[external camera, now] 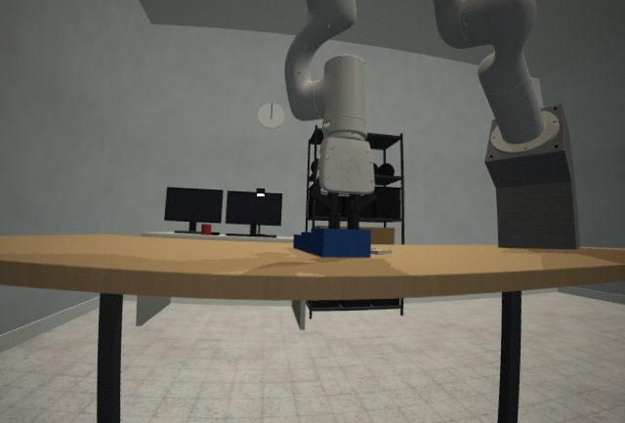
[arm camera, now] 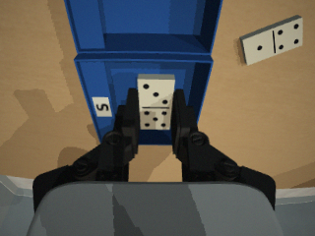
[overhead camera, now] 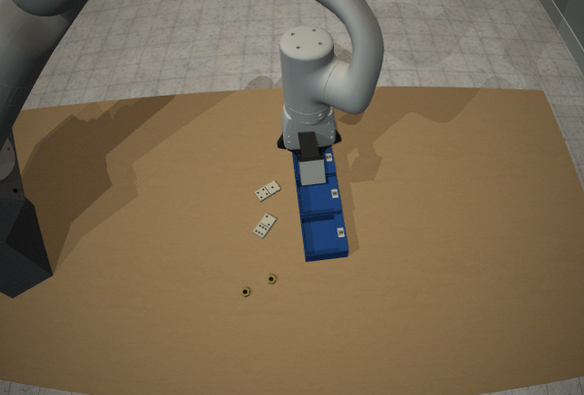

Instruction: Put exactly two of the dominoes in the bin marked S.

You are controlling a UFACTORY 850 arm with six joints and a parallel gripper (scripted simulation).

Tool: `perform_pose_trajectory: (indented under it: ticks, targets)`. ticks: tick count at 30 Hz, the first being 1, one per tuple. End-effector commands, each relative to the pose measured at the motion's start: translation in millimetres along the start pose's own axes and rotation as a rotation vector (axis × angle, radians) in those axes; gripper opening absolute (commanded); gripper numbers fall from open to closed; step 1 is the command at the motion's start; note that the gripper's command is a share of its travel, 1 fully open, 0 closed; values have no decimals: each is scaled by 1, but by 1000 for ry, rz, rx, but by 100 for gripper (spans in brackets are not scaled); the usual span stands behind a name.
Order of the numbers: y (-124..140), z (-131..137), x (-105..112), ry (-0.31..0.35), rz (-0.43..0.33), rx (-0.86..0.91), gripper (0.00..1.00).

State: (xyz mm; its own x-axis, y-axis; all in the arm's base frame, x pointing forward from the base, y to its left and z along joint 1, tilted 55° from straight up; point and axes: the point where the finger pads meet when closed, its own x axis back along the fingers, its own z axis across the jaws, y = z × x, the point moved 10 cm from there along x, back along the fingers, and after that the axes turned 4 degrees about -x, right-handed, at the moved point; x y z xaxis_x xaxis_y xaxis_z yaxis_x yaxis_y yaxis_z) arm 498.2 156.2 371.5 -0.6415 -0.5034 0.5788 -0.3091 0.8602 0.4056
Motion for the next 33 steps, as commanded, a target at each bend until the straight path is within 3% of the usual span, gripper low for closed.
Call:
perform_pose_trajectory:
  ticks: [1, 9, 20, 21, 33]
  targets:
    - [0, 0, -8, -1, 0, 0, 0]
    - [0, 0, -20, -1, 0, 0, 0]
    - [0, 0, -20, -1, 0, 0, 0]
    - [0, 0, -20, -1, 0, 0, 31]
    - [0, 0, -19, -1, 0, 0, 31]
